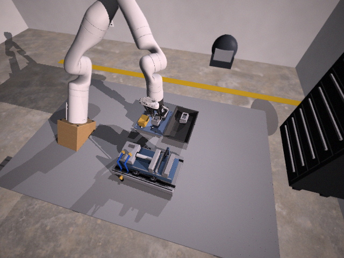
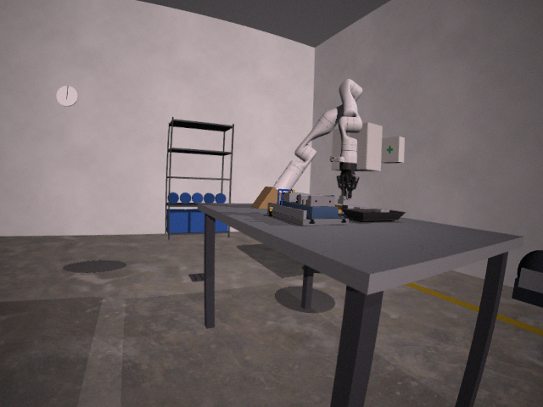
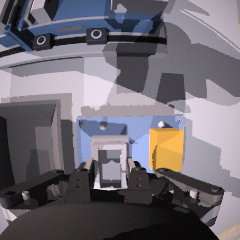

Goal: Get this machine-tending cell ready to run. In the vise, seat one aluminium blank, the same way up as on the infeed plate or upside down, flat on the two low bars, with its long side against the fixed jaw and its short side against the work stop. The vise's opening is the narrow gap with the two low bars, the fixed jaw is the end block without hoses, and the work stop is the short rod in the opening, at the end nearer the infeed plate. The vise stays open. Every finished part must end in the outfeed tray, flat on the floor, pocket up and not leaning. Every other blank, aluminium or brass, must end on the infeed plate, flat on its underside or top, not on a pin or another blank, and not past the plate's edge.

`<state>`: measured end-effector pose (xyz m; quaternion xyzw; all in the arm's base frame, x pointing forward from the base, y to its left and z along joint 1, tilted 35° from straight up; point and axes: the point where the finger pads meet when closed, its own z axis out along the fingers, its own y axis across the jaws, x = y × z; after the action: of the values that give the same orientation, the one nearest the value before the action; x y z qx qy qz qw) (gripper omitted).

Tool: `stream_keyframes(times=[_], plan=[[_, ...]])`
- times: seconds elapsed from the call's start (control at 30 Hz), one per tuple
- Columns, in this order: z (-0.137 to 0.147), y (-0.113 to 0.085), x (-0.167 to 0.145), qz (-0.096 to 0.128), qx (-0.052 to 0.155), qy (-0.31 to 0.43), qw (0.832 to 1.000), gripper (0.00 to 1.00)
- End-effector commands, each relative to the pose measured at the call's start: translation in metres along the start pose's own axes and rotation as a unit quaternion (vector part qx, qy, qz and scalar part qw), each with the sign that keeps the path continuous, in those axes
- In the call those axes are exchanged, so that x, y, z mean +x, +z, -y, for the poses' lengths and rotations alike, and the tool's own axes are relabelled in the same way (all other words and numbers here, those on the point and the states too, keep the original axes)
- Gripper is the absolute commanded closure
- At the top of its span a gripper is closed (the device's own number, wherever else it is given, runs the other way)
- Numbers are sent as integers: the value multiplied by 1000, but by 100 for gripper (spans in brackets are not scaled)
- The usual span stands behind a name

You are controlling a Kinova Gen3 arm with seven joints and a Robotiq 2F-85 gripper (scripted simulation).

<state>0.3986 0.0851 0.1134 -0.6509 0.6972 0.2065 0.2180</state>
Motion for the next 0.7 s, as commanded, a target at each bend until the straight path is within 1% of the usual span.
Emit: stream_keyframes(times=[0.0, 0.17, 0.23, 0.47, 0.67], plan=[[6, -20, 0, -3, 12, -2, 1000, 100], [6, -42, 0, -3, 12, -2, 1000, 100], [6, -42, 0, -3, 12, -2, 1000, 100], [5, -63, 0, -3, 12, -2, 1000, 100], [5, -69, 0, -3, 12, -2, 1000, 100]])
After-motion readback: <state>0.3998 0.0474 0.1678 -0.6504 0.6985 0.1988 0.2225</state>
